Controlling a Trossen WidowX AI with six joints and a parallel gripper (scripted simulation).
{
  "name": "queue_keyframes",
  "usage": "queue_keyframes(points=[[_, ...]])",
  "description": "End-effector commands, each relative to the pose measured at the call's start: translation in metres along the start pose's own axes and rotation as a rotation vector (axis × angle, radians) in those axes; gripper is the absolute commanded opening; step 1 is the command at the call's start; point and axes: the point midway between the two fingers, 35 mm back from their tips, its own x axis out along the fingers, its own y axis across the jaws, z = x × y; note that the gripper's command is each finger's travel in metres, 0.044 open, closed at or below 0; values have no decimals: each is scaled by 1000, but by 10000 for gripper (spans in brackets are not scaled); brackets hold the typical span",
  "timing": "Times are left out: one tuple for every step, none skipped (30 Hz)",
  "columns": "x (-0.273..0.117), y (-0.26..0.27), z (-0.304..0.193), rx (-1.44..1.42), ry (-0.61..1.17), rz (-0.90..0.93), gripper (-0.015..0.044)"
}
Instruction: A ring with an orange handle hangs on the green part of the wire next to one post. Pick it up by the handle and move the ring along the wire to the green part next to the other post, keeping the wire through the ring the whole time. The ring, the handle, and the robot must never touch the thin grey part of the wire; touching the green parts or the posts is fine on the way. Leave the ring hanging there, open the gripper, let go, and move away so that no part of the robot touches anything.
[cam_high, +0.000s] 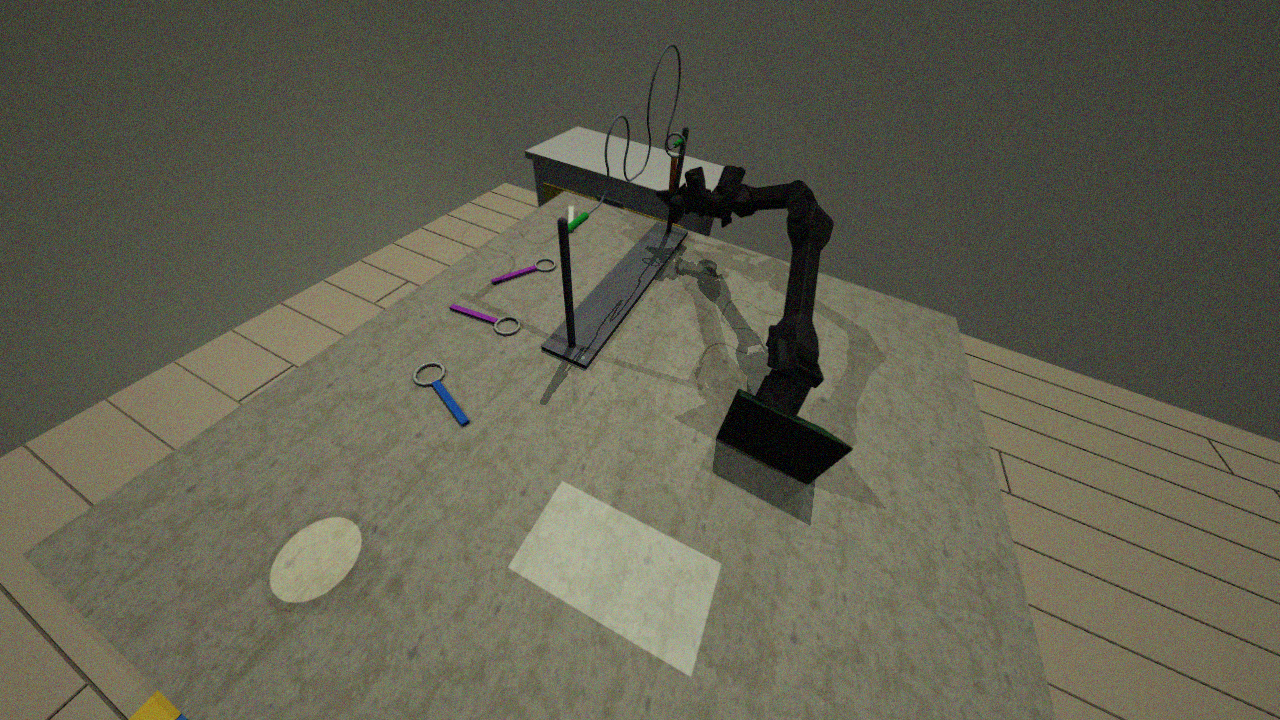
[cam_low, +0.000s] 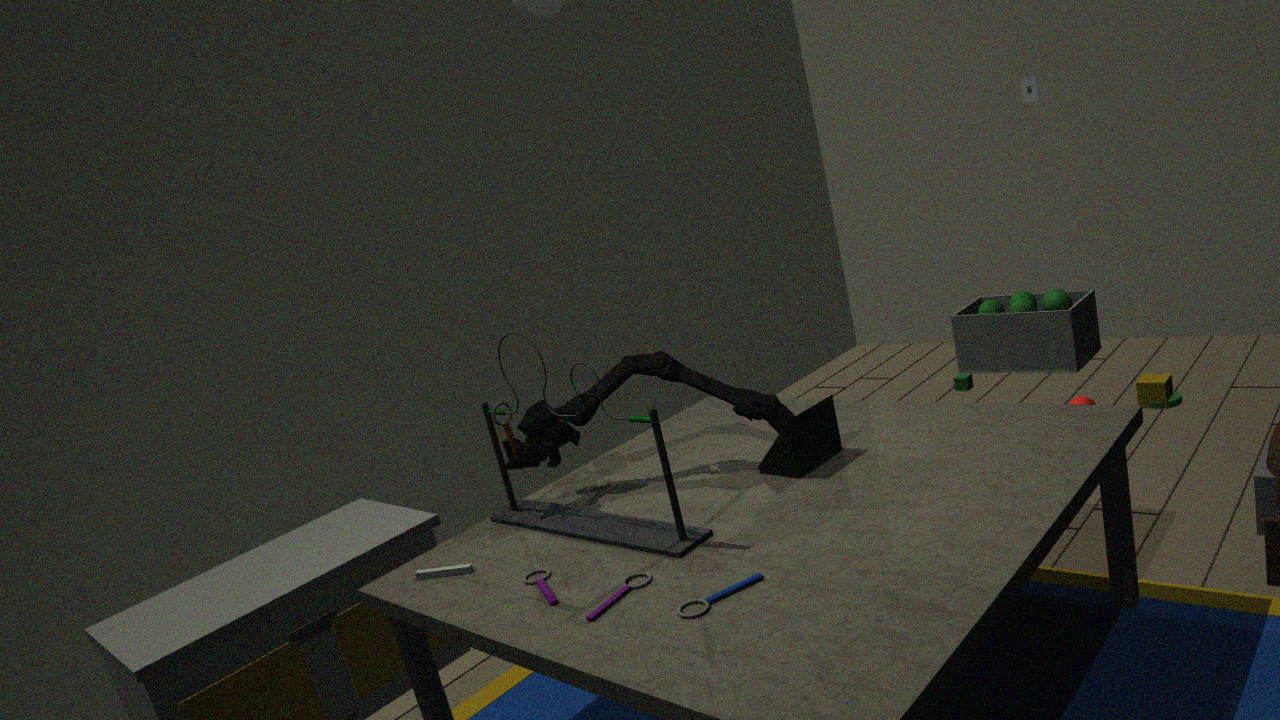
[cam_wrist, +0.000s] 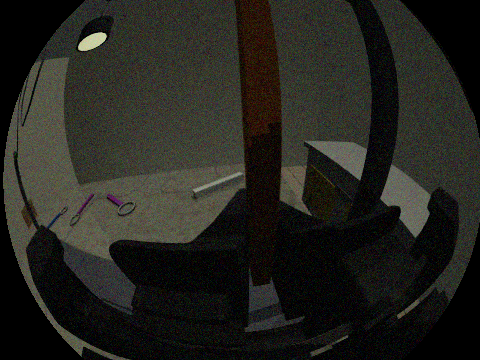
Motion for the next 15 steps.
queue_keyframes(points=[[-10,5,1,-5,71,-1,-150],[-12,6,1,-5,89,-1,-150],[-14,7,1,-4,106,-1,-150],[-17,8,1,-4,123,-1,-150],[-19,9,1,-3,141,-1,-150],[-21,10,1,-3,158,-1,-150],[-23,11,2,-2,175,-1,-150],[-25,12,2,-1,191,0,-150],[-27,13,2,0,206,0,-150],[-28,14,2,1,220,0,-150],[-30,14,2,2,234,0,-150],[-32,15,3,3,249,1,-150],[-34,17,3,5,265,1,-150],[-36,18,3,7,281,2,-150],[-38,19,4,9,298,3,-150]])
